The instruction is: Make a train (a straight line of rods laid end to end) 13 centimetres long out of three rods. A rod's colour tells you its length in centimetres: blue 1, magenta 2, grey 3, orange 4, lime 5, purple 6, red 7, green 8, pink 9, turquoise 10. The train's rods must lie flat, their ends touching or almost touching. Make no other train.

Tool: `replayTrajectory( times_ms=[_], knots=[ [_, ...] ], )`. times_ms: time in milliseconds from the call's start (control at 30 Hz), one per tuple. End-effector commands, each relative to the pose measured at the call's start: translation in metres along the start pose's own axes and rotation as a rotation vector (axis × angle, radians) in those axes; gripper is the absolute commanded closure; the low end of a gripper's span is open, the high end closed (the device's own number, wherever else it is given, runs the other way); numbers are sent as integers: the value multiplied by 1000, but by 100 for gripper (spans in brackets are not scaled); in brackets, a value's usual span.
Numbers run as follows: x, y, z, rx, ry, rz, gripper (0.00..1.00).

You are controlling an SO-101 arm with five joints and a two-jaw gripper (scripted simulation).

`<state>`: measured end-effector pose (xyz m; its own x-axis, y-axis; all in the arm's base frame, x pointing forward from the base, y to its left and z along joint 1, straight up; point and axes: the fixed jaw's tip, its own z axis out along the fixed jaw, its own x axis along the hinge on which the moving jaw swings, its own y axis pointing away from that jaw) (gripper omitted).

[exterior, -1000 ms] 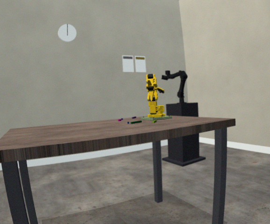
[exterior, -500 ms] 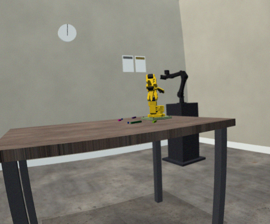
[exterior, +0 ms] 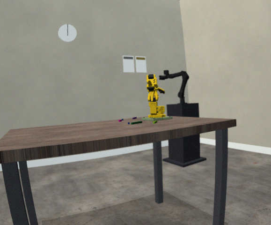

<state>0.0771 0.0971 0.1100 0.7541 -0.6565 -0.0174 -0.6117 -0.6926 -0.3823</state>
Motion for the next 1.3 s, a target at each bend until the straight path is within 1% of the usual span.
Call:
replayTrajectory(
  times_ms=[0, 233, 367, 467, 533, 700, 733, 767, 833, 867, 900, 933, 967, 1000, 1033, 1100, 1167, 1267],
  knots=[
    [-1, 0, 2, -9, -3, 0, 0],
    [1, -1, 2, -14, 4, 25, 1],
    [8, -4, 3, -26, 24, 88, 4],
    [16, -7, 3, -40, 47, 166, 7],
    [16, -7, 3, -40, 47, 166, 7],
    [37, -13, 5, -73, 102, 359, 15],
    [43, -14, 6, -80, 114, 405, 15],
    [43, -14, 6, -81, 114, 406, 17],
    [55, -16, 7, -96, 141, 507, 21],
    [60, -16, 8, -102, 151, 545, 21],
    [62, -16, 8, -104, 155, 561, 24],
    [69, -16, 9, -112, 169, 617, 26],
    [75, -16, 9, -118, 179, 660, 26],
    [77, -15, 10, -121, 182, 675, 28],
    [85, -14, 10, -129, 196, 734, 31],
    [85, -14, 10, -129, 196, 734, 31],
    [101, -11, 12, -144, 224, 856, 36],
    [116, -6, 13, -158, 247, 963, 38]
  ],
)
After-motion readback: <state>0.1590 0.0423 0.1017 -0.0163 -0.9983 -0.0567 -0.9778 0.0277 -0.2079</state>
